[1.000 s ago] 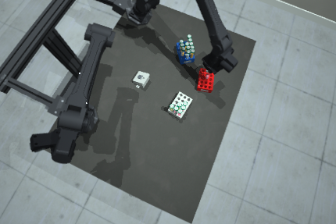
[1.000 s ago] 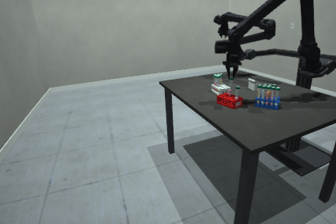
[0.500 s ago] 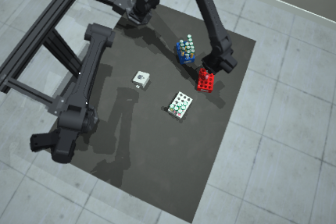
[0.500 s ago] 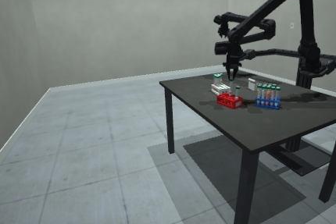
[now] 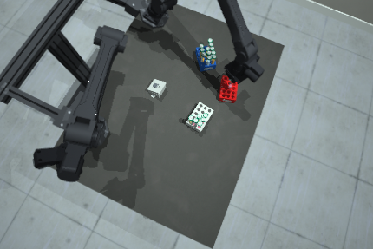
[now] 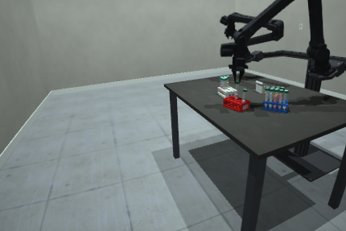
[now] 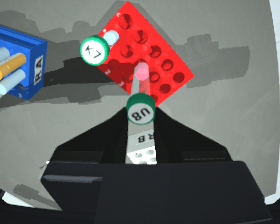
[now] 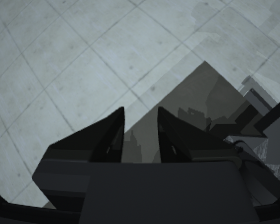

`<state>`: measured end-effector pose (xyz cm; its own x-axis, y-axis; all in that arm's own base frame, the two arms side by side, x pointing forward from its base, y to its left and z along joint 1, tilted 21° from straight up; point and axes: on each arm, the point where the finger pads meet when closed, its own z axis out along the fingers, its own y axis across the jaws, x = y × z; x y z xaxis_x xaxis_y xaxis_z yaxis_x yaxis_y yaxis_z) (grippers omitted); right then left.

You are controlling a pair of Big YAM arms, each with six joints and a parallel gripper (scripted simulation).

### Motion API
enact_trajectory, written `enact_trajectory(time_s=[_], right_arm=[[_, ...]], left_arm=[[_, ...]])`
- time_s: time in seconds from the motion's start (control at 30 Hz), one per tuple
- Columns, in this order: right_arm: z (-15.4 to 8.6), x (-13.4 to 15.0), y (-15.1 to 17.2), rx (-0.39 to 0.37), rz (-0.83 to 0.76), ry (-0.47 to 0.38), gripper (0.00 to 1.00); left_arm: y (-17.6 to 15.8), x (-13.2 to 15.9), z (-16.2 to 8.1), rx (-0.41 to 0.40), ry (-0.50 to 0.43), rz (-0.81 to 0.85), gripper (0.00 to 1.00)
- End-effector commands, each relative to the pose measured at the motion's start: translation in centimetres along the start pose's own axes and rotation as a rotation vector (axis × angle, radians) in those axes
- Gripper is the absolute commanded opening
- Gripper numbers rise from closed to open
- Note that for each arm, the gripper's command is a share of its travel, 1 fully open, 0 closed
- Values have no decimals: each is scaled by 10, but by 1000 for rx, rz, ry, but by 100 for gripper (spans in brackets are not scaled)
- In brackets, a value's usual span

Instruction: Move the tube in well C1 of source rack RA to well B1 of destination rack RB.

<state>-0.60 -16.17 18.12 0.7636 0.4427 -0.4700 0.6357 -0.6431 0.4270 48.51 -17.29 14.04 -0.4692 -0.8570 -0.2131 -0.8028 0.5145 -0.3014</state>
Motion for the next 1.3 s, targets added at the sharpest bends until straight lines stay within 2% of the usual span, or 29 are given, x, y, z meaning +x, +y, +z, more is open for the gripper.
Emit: enact_trajectory(time_s=[0.0,0.7,1.27], right_arm=[[-11,-8,9,-29,9,-16,30],[-11,-8,9,-29,9,-16,30],[-11,-8,9,-29,9,-16,30]], left_arm=[[-20,5,-2,19,2,1,0],[-15,8,1,6,3,4,0],[0,7,20,-14,3,7,0]])
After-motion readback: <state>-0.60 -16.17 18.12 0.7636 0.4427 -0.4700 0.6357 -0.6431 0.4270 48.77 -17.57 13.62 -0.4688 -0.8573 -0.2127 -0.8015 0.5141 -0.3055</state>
